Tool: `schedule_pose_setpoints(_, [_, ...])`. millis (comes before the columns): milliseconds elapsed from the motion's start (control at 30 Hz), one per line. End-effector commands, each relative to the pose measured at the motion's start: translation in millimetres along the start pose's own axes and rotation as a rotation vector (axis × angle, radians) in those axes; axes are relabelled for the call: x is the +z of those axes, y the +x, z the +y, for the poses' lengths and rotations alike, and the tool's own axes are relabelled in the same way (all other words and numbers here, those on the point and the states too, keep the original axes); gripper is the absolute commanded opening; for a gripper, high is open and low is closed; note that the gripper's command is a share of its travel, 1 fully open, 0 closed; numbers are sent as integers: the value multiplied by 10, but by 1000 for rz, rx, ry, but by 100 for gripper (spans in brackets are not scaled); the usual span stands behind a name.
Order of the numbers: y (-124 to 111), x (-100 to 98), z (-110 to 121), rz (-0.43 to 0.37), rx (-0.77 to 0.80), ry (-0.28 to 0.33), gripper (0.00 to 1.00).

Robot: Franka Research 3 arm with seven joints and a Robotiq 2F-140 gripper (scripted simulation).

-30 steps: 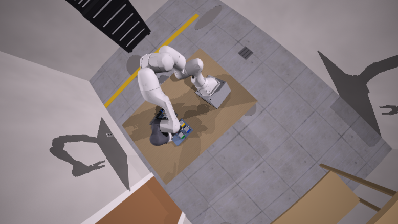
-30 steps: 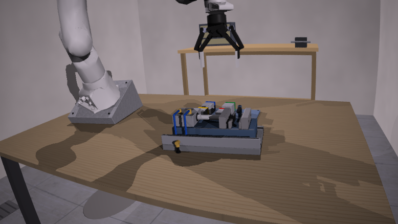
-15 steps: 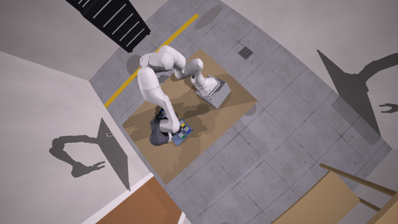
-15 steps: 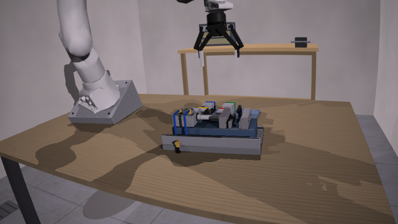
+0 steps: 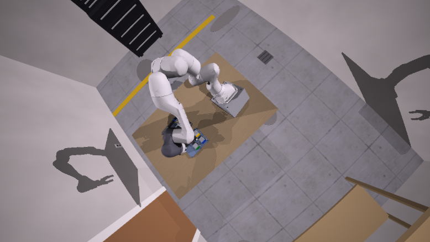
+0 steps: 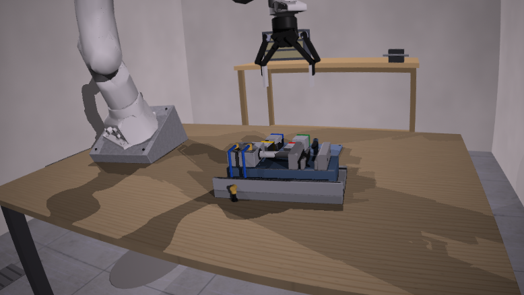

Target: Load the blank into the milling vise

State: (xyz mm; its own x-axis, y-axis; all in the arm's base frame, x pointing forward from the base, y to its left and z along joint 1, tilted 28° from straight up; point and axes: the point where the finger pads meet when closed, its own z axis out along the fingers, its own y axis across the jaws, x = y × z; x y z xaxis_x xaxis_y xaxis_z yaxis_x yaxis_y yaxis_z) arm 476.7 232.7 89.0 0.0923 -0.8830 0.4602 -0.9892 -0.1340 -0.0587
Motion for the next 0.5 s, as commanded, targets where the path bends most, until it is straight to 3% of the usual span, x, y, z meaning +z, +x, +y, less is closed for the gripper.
schedule_pose_setpoints(0, [7,-15,1,2,5,0,100])
schedule_pose_setpoints(267, [7,-15,1,2,5,0,100])
schedule_pose_setpoints(433, [-480,-32,43,2,5,0,100])
schedule_pose_setpoints(467, [-480,-32,43,2,5,0,100])
